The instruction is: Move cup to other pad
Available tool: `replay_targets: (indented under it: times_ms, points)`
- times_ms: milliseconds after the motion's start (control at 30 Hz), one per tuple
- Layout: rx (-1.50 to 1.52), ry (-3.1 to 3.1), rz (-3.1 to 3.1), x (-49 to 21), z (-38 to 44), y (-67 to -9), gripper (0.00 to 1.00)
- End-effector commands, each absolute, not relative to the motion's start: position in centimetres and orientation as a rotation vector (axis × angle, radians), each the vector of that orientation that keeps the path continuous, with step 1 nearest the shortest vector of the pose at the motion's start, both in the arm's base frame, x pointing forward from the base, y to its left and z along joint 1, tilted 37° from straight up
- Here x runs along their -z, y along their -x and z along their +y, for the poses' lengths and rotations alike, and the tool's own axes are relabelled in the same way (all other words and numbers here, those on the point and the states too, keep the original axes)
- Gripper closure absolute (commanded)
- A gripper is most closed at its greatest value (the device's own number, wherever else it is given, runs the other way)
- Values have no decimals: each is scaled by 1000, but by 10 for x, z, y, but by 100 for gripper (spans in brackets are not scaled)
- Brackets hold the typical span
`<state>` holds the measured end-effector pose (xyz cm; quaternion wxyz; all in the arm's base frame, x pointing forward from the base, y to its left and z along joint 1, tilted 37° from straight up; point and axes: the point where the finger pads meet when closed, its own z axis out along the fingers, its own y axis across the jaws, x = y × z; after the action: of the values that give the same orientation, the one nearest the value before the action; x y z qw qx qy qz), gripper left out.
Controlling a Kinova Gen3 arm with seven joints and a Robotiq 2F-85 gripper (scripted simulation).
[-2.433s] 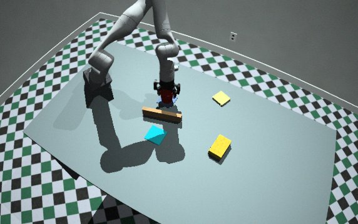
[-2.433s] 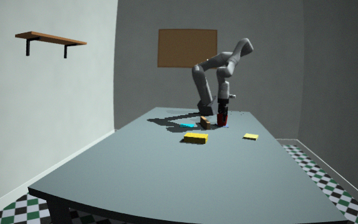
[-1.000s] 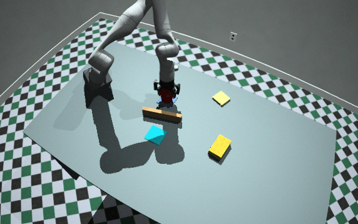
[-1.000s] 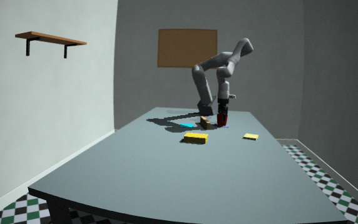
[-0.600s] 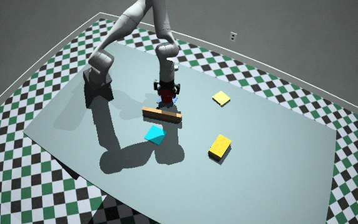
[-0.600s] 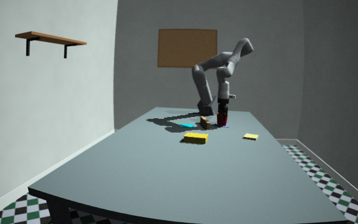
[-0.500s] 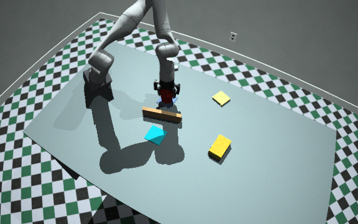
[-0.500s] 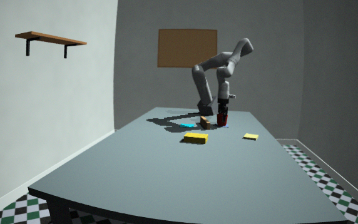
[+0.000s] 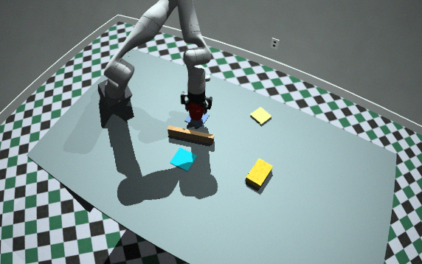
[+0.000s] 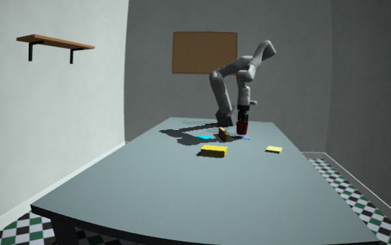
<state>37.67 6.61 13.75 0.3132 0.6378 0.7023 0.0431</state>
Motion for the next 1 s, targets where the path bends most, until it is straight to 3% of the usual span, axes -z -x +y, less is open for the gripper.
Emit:
replay_targets:
  times_ms: [0,967]
  points:
    - [-125,-1673,1861,-140,72,-376,18]
    - [-125,-1673,1861,-176,87,-354,18]
